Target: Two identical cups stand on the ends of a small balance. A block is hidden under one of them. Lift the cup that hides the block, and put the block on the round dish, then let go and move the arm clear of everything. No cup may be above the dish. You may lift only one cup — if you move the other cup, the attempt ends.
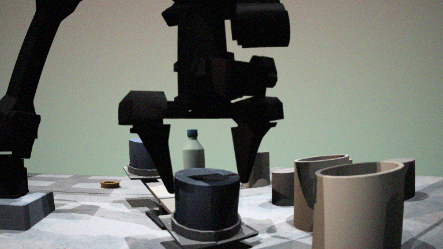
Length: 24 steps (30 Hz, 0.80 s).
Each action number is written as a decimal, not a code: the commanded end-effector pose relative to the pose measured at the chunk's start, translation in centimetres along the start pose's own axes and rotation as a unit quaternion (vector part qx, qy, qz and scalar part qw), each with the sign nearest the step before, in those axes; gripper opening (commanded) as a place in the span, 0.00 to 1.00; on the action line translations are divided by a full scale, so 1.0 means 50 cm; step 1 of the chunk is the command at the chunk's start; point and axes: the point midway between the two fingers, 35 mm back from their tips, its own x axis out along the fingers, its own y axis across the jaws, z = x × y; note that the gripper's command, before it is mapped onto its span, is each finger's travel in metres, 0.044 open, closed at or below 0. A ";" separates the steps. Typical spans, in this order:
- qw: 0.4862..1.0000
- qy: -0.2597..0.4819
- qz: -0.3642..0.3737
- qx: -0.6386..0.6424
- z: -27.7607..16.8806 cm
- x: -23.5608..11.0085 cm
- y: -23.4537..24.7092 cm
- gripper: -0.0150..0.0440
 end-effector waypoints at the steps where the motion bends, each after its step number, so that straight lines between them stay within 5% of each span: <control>1: 1.000 0.003 -0.007 0.003 -0.003 0.019 -0.006 1.00; 15: 1.000 0.003 -0.007 0.003 -0.005 0.059 -0.009 1.00; 24: 1.000 0.003 -0.007 0.003 -0.005 0.059 -0.009 0.90</control>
